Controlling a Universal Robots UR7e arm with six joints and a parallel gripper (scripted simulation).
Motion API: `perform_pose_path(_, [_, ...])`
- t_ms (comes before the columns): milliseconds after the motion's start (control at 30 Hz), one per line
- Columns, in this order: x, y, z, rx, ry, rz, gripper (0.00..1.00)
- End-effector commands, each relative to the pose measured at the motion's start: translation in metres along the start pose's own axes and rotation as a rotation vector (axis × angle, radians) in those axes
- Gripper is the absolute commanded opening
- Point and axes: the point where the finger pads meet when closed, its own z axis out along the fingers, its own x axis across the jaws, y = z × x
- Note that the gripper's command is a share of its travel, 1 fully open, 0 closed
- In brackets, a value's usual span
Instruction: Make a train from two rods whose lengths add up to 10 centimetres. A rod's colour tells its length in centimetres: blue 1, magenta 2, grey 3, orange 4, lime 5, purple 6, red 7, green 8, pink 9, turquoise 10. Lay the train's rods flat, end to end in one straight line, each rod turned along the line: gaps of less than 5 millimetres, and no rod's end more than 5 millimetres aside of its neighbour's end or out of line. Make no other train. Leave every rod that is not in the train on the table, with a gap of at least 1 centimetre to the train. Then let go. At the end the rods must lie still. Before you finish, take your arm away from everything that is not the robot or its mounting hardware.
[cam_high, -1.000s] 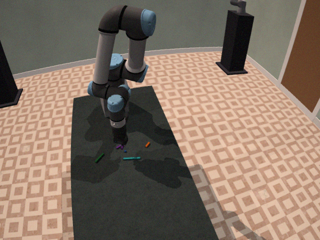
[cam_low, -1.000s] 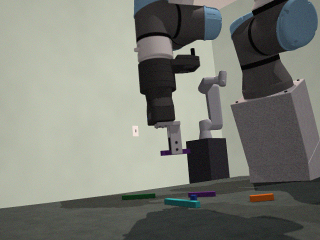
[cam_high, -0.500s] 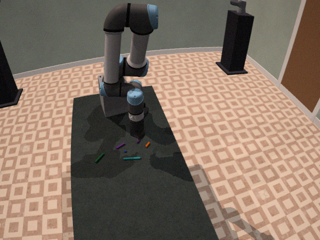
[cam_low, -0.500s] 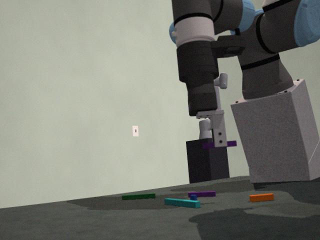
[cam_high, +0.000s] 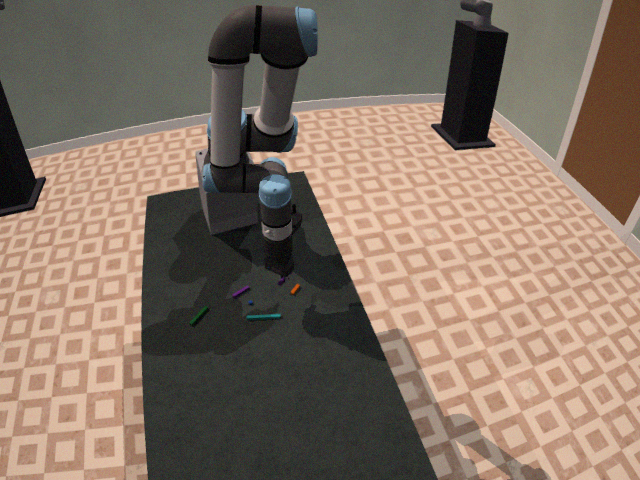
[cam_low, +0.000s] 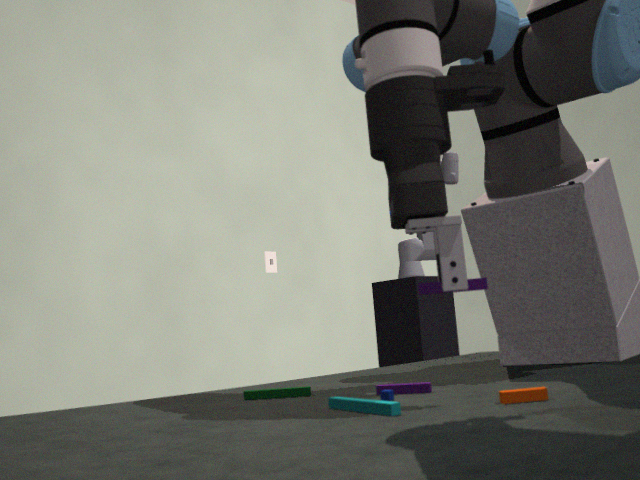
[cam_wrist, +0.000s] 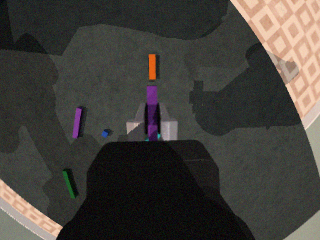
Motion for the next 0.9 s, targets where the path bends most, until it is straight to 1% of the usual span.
perform_pose_path(0, [0.0, 0.0, 0.0, -0.001, 0.001, 0.0, 0.24])
perform_pose_path(233, [0.0, 0.0, 0.001, -0.001, 0.001, 0.0, 0.24])
perform_pose_path(433, [0.0, 0.0, 0.009, -0.001, 0.001, 0.0, 0.24])
perform_pose_path(500, [0.0, 0.0, 0.009, -0.001, 0.001, 0.0, 0.24])
perform_pose_path(667, [0.0, 0.0, 0.021, -0.001, 0.001, 0.0, 0.24])
perform_pose_path(867, [0.0, 0.0, 0.041, -0.001, 0.001, 0.0, 0.24])
